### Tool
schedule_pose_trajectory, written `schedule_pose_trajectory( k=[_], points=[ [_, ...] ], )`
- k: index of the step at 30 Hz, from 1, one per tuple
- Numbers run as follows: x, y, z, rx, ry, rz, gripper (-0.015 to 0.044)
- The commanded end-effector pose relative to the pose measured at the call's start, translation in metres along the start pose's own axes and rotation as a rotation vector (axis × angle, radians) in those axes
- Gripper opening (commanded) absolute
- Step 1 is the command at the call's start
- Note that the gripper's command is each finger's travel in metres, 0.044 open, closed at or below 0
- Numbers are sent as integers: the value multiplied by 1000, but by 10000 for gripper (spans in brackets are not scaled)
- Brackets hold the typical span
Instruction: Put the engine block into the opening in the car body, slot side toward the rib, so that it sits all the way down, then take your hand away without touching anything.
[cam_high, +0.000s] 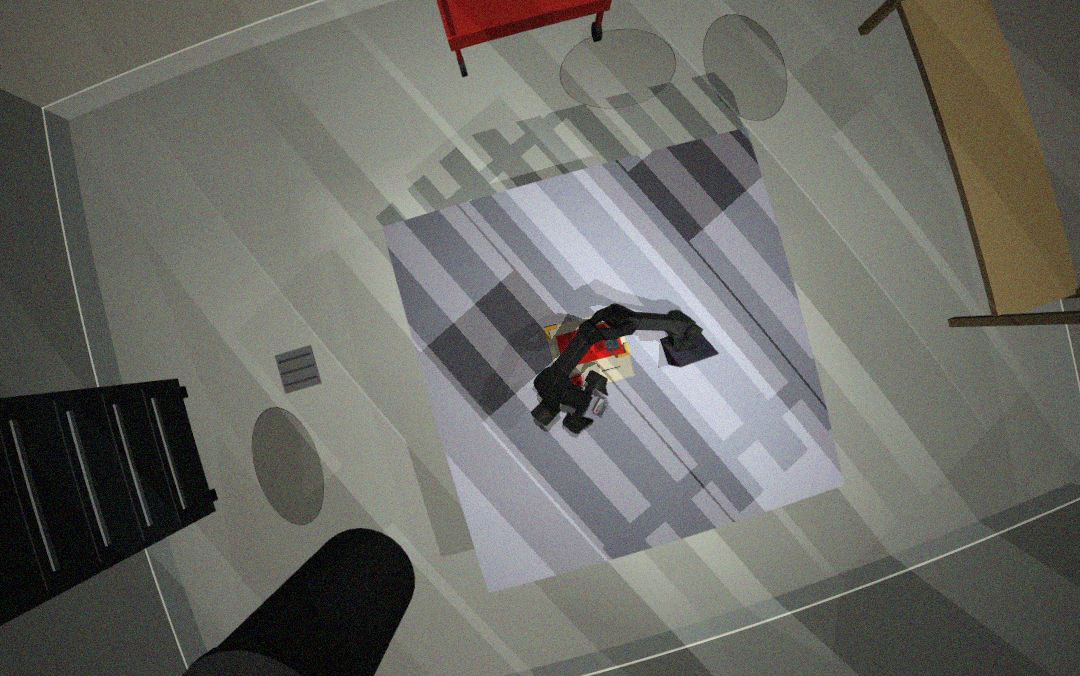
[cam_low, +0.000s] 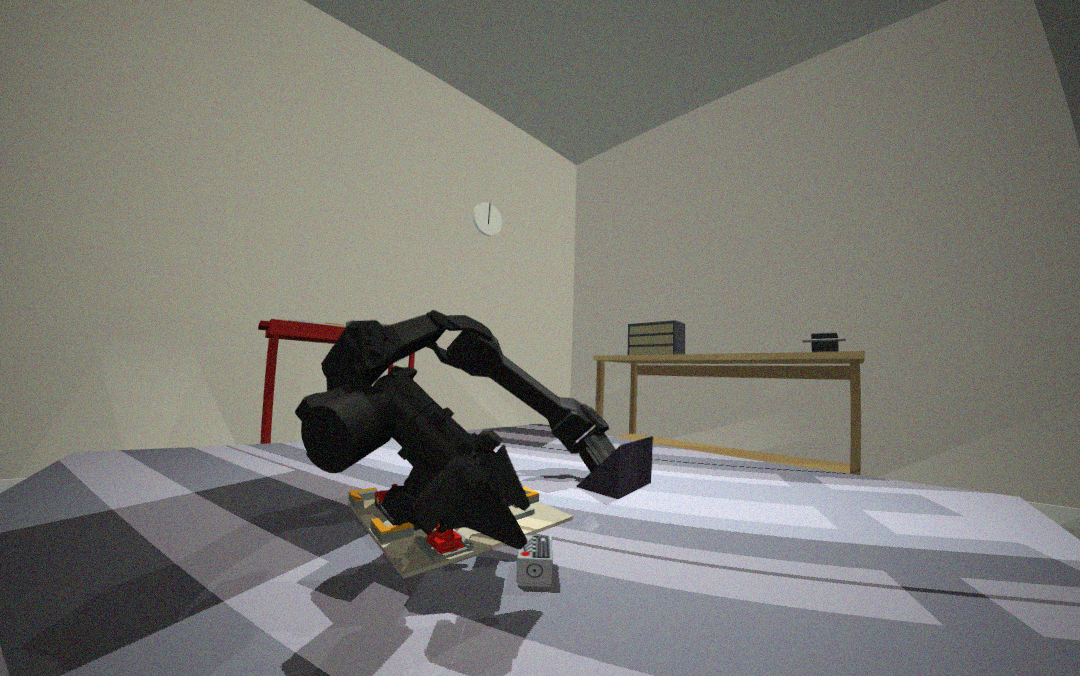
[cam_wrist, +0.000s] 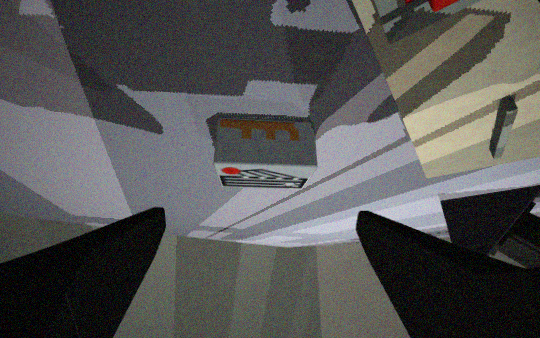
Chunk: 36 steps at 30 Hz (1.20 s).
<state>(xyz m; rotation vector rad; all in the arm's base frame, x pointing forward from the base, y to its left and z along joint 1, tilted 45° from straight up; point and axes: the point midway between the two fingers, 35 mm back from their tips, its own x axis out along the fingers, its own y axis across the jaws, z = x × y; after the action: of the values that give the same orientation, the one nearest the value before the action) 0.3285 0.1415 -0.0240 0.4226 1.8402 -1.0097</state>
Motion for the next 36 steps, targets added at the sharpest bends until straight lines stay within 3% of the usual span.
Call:
schedule_pose_trajectory(
  k=[1, 7, 36],
  points=[
    [0, 0, 0, 0, 0, 1, 440],
    [0, 0, -1, -20, -11, -3, 440],
    [-1, -1, -32, -873, -425, -287, 440]
  ],
)
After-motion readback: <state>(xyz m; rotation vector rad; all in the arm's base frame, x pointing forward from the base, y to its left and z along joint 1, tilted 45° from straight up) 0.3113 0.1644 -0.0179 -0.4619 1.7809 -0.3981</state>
